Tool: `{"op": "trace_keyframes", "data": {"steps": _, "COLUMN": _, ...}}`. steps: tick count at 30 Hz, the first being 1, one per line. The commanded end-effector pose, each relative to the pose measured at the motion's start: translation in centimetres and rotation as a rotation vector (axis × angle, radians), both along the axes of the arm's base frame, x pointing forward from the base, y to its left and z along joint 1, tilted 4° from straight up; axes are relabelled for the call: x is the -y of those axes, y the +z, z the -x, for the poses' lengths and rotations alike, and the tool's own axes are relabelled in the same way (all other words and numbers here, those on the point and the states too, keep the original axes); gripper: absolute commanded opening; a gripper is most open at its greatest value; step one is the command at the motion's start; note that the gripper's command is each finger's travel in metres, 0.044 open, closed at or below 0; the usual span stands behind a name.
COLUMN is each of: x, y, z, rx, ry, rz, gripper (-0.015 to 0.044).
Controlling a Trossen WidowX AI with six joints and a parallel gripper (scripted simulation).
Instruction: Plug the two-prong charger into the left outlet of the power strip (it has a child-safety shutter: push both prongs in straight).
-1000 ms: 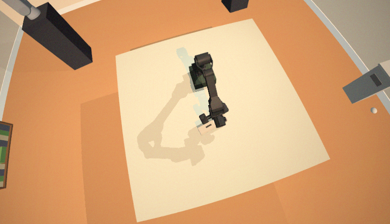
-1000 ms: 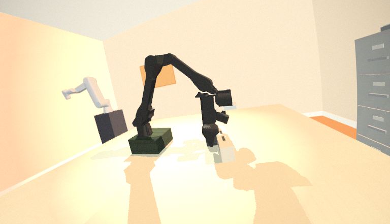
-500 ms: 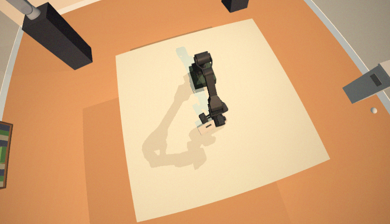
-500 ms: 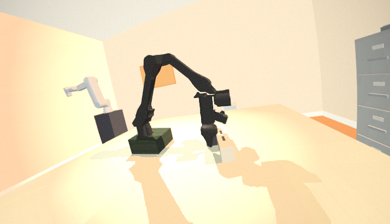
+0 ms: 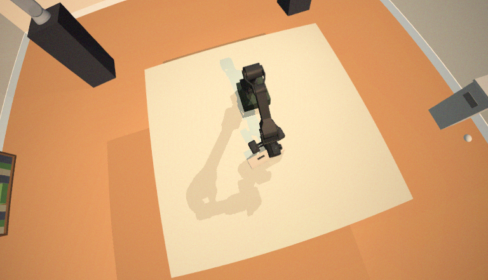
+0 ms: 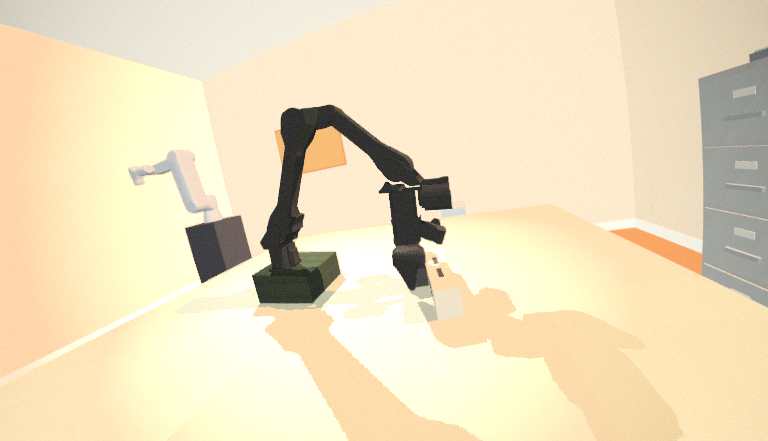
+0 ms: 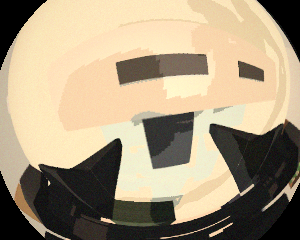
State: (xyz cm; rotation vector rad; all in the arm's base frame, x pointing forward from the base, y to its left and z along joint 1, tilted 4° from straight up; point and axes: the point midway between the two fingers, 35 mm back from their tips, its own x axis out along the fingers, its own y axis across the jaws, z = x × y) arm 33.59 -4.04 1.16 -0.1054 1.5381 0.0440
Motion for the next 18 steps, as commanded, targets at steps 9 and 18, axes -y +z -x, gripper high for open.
{"op": "trace_keyframes", "data": {"steps": 9, "x": 0.2, "y": -0.1, "z": 1.5, "rx": -0.004, "ry": 0.003, "rz": -0.004, "gripper": 0.044}}
{"op": "trace_keyframes", "data": {"steps": 18, "x": 0.3, "y": -0.2, "z": 2.5, "rx": -0.005, "ry": 0.003, "rz": -0.004, "gripper": 0.044}}
